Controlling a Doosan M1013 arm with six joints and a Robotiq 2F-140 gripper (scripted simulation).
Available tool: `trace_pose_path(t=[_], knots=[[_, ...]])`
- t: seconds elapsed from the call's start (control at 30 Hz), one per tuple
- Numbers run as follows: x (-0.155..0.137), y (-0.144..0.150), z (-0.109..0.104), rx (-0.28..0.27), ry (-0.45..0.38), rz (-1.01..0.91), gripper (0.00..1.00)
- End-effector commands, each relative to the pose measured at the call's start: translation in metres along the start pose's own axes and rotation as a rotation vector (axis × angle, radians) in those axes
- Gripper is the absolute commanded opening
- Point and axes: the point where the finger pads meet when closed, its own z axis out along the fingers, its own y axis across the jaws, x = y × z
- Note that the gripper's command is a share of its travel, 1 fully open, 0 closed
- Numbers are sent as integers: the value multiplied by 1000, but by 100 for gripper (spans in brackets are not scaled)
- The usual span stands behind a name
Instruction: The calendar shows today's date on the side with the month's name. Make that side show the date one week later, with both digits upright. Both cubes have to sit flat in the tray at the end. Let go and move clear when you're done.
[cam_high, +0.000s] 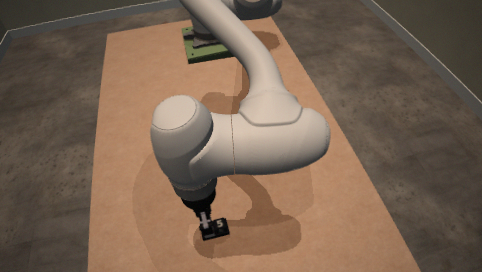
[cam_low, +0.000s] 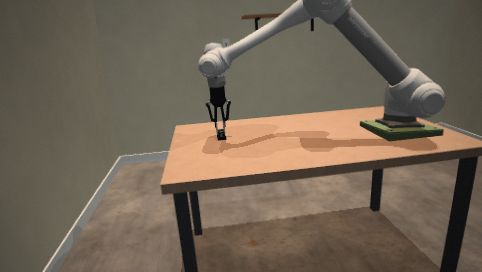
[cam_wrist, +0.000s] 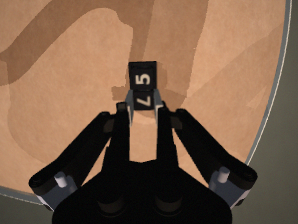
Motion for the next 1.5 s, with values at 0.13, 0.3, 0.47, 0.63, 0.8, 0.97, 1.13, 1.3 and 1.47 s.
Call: trace_pose_path(t=[0.13, 0.3, 0.47, 0.63, 0.8, 0.97, 1.13, 1.3, 1.47], knots=[[0, 0, 0, 0, 0, 0, 24], [0, 0, 0, 0, 0, 0, 24], [0, 0, 0, 0, 0, 0, 24], [0, 0, 0, 0, 0, 0, 26], [0, 0, 0, 0, 0, 0, 31], [0, 0, 0, 0, 0, 0, 35], [0, 0, 0, 0, 0, 0, 35], [0, 0, 0, 0, 0, 0, 35], [0, 0, -3, 0, 0, 0, 35]])
